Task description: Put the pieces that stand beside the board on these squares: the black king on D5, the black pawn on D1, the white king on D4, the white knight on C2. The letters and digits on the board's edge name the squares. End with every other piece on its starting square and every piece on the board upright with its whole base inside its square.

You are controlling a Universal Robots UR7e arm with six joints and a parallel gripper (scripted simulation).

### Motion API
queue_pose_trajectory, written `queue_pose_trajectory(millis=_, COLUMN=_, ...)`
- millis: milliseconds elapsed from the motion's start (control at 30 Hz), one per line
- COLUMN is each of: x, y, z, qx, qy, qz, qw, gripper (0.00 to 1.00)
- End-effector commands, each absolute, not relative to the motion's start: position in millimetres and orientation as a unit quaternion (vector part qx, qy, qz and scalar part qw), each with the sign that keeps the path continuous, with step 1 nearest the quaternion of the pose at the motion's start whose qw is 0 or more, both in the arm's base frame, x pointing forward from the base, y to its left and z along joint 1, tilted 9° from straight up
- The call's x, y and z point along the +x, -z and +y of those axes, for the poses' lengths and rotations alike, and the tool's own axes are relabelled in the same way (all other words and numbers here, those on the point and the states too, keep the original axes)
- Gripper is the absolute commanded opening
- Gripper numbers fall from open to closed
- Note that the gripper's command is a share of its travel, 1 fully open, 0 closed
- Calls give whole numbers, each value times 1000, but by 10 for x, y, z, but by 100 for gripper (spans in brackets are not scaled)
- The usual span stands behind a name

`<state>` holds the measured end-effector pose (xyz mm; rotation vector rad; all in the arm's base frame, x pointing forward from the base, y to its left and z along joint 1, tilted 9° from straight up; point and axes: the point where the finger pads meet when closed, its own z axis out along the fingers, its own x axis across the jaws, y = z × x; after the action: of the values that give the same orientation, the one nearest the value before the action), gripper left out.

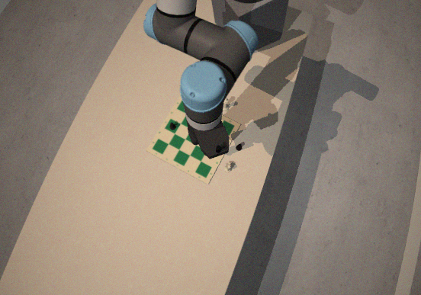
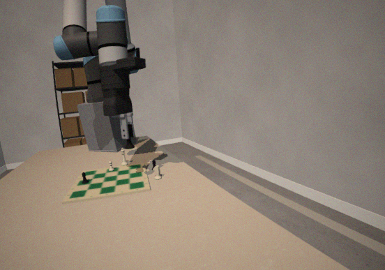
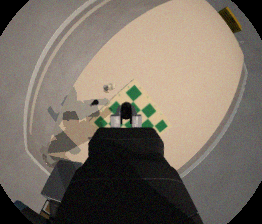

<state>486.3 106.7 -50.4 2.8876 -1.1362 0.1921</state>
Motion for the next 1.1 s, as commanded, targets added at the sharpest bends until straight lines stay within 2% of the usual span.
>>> queue_pose_trajectory(millis=0, x=4777, y=470, z=1099, qx=918, qy=-74, qz=-389, qw=14, gripper=0)
queue_pose_trajectory(millis=600, x=4798, y=598, z=1083, qx=918, qy=-73, qz=-390, qw=14, gripper=0)
queue_pose_trajectory(millis=1067, x=4900, y=1176, z=1042, qx=918, qy=-75, qz=-390, qw=13, gripper=0)
